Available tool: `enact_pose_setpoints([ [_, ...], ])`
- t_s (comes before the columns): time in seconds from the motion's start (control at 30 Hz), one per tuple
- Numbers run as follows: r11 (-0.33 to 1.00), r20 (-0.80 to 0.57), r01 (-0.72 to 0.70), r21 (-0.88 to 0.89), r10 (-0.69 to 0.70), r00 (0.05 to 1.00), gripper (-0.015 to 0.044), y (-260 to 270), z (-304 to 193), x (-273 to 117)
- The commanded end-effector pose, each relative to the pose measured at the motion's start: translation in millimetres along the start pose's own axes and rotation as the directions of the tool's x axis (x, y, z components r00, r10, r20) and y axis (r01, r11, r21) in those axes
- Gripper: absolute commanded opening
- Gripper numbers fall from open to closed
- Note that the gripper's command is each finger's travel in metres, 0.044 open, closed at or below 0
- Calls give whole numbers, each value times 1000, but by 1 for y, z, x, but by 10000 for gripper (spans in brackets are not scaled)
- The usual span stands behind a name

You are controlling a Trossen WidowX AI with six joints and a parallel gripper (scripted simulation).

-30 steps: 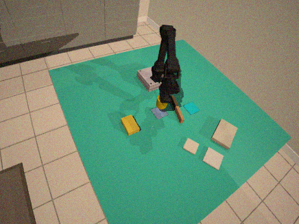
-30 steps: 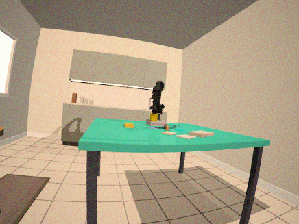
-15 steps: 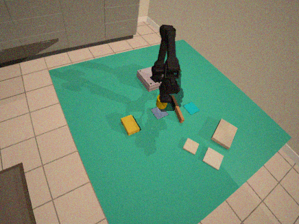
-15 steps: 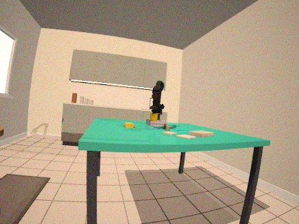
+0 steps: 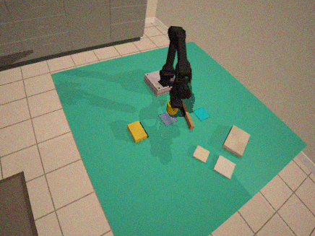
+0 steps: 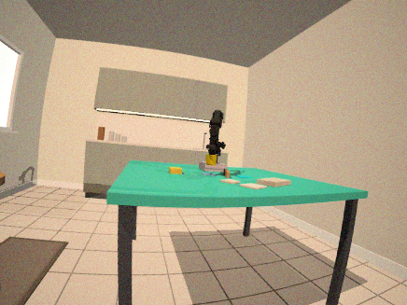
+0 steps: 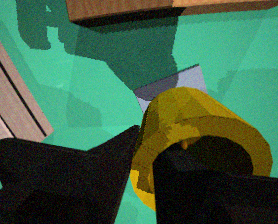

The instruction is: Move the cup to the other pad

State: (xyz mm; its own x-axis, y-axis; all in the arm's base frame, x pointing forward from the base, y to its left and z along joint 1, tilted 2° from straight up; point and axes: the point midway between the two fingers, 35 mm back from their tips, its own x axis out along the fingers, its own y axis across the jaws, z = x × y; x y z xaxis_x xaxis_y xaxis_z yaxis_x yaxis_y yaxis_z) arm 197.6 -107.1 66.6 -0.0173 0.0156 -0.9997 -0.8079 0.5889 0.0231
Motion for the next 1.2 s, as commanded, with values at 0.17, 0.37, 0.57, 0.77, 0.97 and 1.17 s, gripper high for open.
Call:
enact_pose_setpoints([
  [0.17, 1000, 6, 6, 2, -6, 1000, 0, 3, 16, -1],
  [0.37, 1000, 7, 7, 1, -7, 1000, 0, 5, 25, -1],
  [0.57, 1000, 9, 7, 1, -7, 1000, 0, 6, 35, -1],
  [0.77, 1000, 10, 7, 0, -7, 1000, 0, 8, 45, -1],
  [0.97, 1000, 11, 7, 0, -7, 1000, 0, 11, 55, -2],
  [1.17, 1000, 12, 7, 0, -7, 1000, 0, 13, 65, -2],
])
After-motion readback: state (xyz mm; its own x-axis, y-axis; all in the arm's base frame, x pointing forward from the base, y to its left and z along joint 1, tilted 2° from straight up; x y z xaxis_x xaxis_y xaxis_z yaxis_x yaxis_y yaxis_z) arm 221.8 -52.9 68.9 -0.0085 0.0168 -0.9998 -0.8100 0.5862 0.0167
